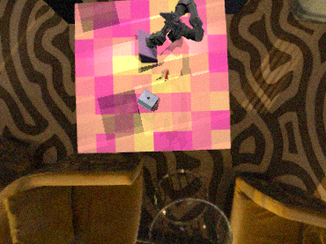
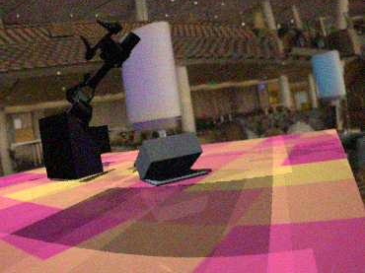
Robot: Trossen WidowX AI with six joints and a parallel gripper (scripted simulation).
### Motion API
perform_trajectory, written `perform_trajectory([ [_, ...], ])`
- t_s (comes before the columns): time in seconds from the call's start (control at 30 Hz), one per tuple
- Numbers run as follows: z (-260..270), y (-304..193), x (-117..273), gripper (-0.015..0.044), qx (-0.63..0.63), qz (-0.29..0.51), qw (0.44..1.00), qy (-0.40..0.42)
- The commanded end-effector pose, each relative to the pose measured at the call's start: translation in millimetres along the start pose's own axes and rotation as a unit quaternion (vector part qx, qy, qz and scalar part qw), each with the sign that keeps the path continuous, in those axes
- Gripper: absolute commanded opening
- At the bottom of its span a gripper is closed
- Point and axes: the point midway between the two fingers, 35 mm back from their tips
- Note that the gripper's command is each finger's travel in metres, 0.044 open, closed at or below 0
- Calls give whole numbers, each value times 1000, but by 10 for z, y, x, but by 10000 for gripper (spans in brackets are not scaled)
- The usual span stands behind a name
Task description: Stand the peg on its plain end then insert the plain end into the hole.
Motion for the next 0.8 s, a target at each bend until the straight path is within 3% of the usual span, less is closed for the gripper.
perform_trajectory([
  [0.0, -3, 10, -1, 426, 0, -2, 1000, 0],
  [0.77, -118, 1367, 135, 440, -47, -251, 965, 66],
])
Point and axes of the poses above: the point midway between the two fingers, 35 mm back from their tips, its own x axis back along the fingers, its own z axis across the jaws, y = z × x, and after that the axes turned 14 degrees about -x, right-handed
